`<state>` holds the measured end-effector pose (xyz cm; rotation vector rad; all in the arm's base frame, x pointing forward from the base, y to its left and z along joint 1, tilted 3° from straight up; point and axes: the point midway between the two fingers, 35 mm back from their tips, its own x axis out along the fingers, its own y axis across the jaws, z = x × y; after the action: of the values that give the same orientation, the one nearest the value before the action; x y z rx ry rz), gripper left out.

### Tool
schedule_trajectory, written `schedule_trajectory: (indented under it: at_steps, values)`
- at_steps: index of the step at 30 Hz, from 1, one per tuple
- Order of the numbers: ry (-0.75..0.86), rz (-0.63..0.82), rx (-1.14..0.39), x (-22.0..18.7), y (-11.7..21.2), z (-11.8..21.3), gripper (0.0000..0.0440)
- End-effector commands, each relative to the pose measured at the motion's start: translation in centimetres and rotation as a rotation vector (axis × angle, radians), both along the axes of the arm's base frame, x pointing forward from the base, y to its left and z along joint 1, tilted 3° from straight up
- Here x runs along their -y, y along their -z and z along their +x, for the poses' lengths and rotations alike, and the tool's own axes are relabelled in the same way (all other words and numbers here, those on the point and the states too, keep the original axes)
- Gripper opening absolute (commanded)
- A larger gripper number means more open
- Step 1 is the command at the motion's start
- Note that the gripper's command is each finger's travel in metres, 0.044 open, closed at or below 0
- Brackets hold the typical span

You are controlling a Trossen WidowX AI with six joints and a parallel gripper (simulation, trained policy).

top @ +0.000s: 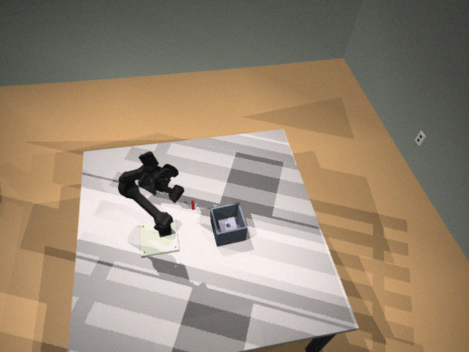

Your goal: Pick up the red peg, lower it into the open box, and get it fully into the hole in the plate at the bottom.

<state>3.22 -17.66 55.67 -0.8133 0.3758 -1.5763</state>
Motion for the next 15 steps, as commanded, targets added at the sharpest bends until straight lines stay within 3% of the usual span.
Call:
schedule_trajectory:
  at_steps: [1,15]
  values:
    - [-0.051,0.037,0.000,0.5,0.7,1.3,0.0440]
    - [-0.346,0.242,0.070,1.5,4.6,8.3,0.0440]
